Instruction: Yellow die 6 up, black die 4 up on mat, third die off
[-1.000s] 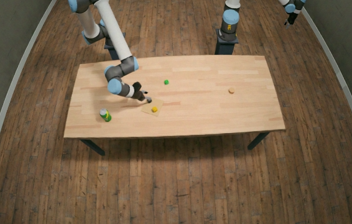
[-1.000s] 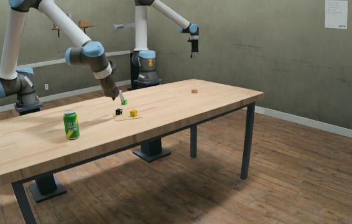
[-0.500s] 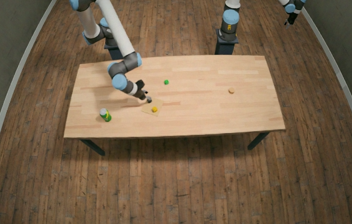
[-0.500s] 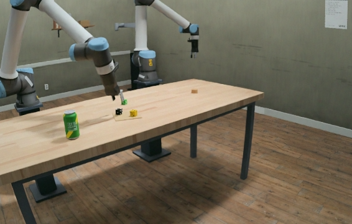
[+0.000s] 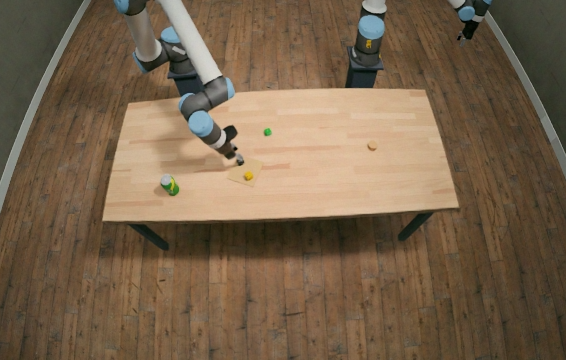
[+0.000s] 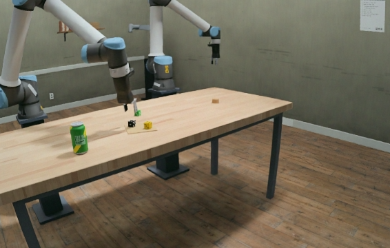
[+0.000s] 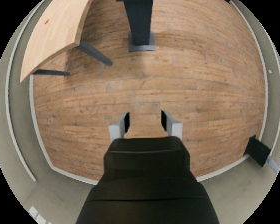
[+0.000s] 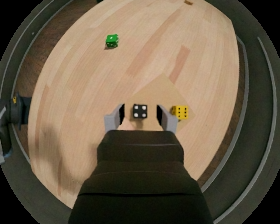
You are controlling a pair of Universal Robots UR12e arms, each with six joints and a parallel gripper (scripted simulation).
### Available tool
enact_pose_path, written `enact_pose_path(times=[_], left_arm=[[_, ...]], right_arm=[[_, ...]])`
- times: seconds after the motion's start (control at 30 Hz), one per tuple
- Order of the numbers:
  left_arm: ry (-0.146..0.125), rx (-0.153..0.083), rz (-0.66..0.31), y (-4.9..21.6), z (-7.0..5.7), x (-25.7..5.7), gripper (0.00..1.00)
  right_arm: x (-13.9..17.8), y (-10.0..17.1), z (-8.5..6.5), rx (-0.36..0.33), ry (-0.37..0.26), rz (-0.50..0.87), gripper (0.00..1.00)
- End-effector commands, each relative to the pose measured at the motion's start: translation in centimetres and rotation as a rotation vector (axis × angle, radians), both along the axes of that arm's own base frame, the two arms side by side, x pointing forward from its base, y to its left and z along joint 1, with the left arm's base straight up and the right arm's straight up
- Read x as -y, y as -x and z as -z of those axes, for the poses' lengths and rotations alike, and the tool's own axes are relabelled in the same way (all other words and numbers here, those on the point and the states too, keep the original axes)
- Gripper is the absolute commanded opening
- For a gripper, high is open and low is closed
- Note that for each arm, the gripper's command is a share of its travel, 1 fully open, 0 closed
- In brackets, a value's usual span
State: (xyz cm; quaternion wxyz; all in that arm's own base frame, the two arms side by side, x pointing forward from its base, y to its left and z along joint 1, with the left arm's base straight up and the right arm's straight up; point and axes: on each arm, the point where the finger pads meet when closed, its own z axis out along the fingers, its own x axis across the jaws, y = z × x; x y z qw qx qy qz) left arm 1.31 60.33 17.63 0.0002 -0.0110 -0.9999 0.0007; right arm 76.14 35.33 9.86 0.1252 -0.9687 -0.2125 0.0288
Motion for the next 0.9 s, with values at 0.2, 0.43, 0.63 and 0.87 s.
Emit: enact_pose_path(times=[0.2,0.43,0.63,0.87], left_arm=[[-0.002,0.0,0.0,-0.02,-0.08,-0.06,1.0],[-0.002,0.0,0.0,-0.02,-0.08,-0.06,1.0],[-0.002,0.0,0.0,-0.02,-0.08,-0.06,1.0],[-0.002,0.0,0.0,-0.02,-0.08,-0.06,1.0]], right_arm=[[-0.15,0.05,0.06,0.032,0.077,0.0,1.0],[-0.28,0.08,-0.07,0.094,0.203,0.0,1.0],[-0.31,0.05,-0.19,0.11,0.233,0.0,1.0],[-0.31,0.05,-0.19,0.11,0.233,0.0,1.0]])
